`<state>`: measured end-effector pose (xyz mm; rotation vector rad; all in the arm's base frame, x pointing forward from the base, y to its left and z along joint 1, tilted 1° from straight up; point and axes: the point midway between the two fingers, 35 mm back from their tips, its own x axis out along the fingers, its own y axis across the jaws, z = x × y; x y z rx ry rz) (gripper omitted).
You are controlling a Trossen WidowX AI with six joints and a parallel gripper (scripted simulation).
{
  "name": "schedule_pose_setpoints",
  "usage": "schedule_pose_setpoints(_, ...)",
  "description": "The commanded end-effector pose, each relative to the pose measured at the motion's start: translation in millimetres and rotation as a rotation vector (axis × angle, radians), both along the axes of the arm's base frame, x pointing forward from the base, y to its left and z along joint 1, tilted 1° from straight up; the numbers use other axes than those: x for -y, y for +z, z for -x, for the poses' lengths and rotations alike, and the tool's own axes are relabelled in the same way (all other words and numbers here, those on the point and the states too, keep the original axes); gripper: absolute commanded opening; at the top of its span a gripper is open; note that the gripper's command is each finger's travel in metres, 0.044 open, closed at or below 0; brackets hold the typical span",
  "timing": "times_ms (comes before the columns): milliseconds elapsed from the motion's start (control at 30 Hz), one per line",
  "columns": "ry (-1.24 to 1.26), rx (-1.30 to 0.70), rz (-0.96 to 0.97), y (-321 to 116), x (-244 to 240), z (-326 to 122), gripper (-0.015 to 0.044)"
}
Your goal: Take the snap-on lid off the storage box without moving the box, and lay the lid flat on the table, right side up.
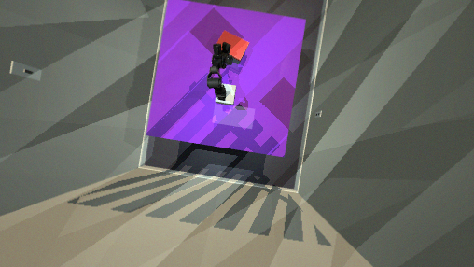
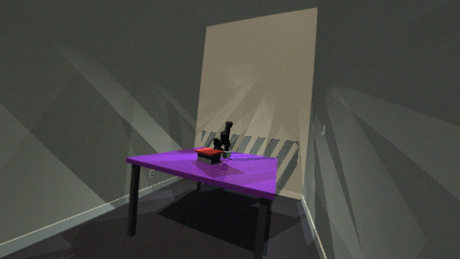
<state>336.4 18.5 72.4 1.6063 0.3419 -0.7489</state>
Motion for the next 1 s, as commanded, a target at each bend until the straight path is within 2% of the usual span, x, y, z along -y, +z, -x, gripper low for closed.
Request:
schedule_pose_setpoints(0, 0.002, 0.0, 0.0, -0.2, 0.3, -1.2, 0.0)
schedule_pose_setpoints(967, 0.006, 0.005, 0.0, 24.3, 1.2, -2.1, 0.0)
